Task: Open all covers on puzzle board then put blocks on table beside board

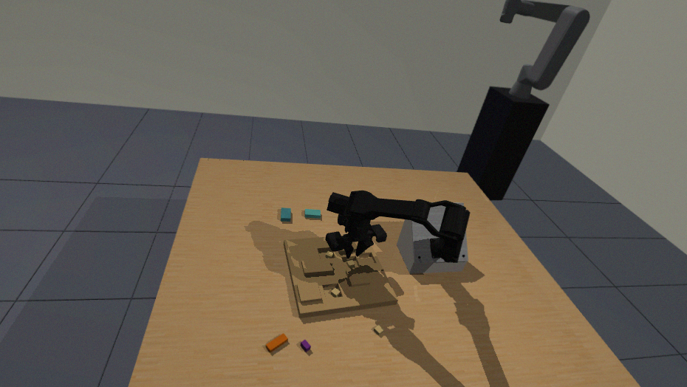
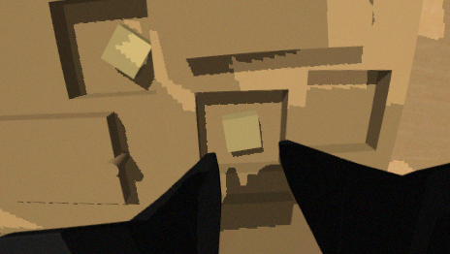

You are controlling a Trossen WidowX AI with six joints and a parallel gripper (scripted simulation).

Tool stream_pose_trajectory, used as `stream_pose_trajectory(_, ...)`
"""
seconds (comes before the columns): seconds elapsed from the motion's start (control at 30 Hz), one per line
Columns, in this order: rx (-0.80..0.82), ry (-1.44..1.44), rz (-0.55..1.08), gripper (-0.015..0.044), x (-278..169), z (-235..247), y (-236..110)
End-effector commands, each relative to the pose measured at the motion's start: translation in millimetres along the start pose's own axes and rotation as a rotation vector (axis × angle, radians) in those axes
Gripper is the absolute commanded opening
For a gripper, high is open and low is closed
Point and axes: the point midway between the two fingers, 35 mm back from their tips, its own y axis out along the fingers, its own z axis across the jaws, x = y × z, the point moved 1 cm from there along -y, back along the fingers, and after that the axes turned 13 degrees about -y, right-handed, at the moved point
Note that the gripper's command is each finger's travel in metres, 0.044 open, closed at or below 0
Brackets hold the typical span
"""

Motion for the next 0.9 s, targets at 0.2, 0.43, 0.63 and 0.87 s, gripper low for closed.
stream_pose_trajectory(0.2, 0.004, 0.012, 0.002, 0.0144, -0.2, 0.6, 2.5)
stream_pose_trajectory(0.43, 0.004, 0.012, 0.002, 0.0144, -0.2, 0.7, 9.5)
stream_pose_trajectory(0.63, 0.004, 0.012, 0.002, 0.0144, -0.4, 0.8, 15.5)
stream_pose_trajectory(0.87, 0.005, 0.012, 0.003, 0.0144, -0.9, 0.9, 21.8)
